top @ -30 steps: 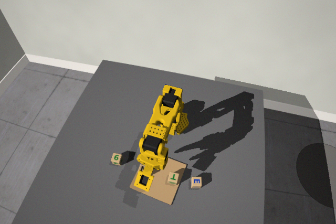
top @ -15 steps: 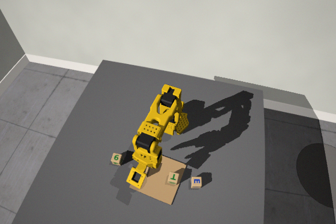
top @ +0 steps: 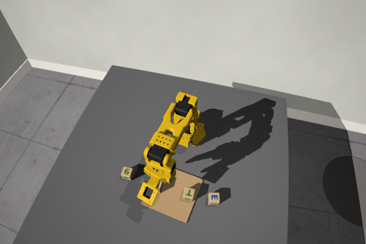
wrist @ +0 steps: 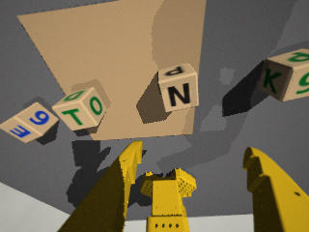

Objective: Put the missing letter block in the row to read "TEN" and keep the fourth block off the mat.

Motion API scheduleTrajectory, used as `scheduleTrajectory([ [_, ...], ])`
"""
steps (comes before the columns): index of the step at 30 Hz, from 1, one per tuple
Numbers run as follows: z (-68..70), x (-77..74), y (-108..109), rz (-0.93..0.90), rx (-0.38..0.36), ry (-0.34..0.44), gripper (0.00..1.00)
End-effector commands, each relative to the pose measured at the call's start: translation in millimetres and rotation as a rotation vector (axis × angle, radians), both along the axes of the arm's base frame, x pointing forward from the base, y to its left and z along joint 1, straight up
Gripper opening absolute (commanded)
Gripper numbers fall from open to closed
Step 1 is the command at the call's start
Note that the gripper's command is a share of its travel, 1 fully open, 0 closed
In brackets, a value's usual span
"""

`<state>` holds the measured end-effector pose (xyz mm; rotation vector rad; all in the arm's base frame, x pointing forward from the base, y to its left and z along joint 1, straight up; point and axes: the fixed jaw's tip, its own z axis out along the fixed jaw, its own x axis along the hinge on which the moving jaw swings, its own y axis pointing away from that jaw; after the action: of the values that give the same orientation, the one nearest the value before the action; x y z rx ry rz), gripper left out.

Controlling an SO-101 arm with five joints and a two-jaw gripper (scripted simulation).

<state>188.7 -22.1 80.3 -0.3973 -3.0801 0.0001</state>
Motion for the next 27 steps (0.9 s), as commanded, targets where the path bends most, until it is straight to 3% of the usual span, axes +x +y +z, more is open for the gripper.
scheduleTrajectory([
  [1, 14.7, 9.1, -7, -0.025, -0.016, -0.100, 0.35],
  [10, 13.4, 12.1, -51, -0.221, -0.030, -0.112, 0.35],
  [12, 13.4, 12.1, -51, -0.221, -0.030, -0.112, 0.35],
  [19, 11.4, 6.3, -90, -0.388, -0.044, -0.121, 0.35],
  [27, 10.5, 2.7, -103, -0.442, -0.049, -0.123, 0.35],
])
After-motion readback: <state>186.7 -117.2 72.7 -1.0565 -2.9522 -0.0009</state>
